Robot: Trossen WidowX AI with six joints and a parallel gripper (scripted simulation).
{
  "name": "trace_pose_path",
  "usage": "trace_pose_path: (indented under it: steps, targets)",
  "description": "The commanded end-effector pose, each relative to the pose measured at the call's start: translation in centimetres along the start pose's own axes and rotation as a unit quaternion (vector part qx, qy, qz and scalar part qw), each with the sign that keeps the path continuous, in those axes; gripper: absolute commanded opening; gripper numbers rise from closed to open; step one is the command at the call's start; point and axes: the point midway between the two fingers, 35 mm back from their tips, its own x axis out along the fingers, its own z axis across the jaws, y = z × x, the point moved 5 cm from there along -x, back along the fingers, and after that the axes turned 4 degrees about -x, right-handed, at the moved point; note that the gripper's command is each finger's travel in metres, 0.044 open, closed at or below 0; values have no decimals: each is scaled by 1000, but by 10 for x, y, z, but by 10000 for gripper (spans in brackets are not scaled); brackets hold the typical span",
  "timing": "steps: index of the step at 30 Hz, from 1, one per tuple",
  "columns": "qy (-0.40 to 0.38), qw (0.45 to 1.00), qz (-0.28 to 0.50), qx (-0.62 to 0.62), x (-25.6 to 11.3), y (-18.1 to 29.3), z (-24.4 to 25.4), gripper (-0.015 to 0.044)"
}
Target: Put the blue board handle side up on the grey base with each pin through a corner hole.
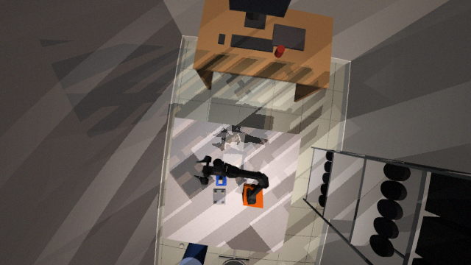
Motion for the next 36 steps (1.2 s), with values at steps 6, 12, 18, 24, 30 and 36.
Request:
trace_pose_path:
  steps: [6, 12, 18, 24, 30, 36]
  targets:
    - [-38, 962, 266, 35, 35, 105, 77, 440]
    - [-24, 900, 435, 4, 27, 173, 118, 440]
    - [20, 805, 586, -91, -4, 235, 149, 440]
    - [42, 764, 628, -145, -19, 253, 155, 440]
    - [42, 764, 628, -145, -18, 255, 155, 440]
    - [43, 764, 627, -146, -11, 285, 146, 440]
